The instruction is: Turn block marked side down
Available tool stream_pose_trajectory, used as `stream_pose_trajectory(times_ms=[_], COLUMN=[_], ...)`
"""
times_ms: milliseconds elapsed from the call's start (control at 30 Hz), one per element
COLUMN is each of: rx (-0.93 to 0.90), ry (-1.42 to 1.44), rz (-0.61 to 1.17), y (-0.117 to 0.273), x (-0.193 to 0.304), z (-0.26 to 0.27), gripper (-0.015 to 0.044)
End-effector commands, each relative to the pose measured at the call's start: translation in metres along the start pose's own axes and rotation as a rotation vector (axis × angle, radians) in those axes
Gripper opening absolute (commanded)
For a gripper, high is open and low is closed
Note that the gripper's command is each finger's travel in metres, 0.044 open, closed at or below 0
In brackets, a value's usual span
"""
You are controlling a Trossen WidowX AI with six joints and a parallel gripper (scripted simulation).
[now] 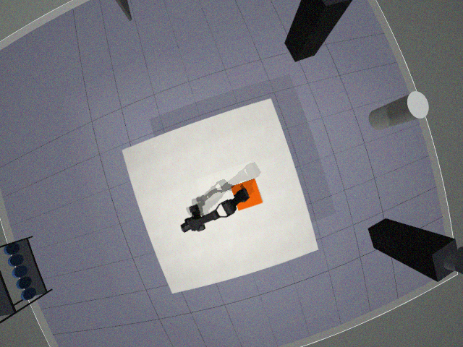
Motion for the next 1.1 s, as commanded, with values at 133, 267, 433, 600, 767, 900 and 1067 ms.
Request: stream_pose_trajectory(times_ms=[133,267,433,600,767,900,1067], rx=[0.031,0.043,0.058,0.073,0.080,0.085,0.100], ry=[0.005,0.005,0.003,0.001,-0.001,0.000,0.004], rz=[-0.119,-0.177,-0.249,-0.321,-0.357,-0.380,-0.458], y=[-0.003,-0.004,-0.005,-0.006,-0.006,-0.010,-0.023], x=[0.009,0.013,0.020,0.026,0.030,0.030,0.030], z=[0.002,0.003,0.004,0.005,0.005,0.006,0.007], gripper=[0.0000,0.0000,0.0000,0.0000,0.0000,0.0000,0.0000])
Point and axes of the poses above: the point midway between the two fingers, 35 mm back from their tips, its own y axis back along the fingers, its own z axis across the jaws, x = y × z, the point moved 6 cm from there along y, back along the fingers, and after that the axes turned 12 degrees about y, right-handed, at the moved point
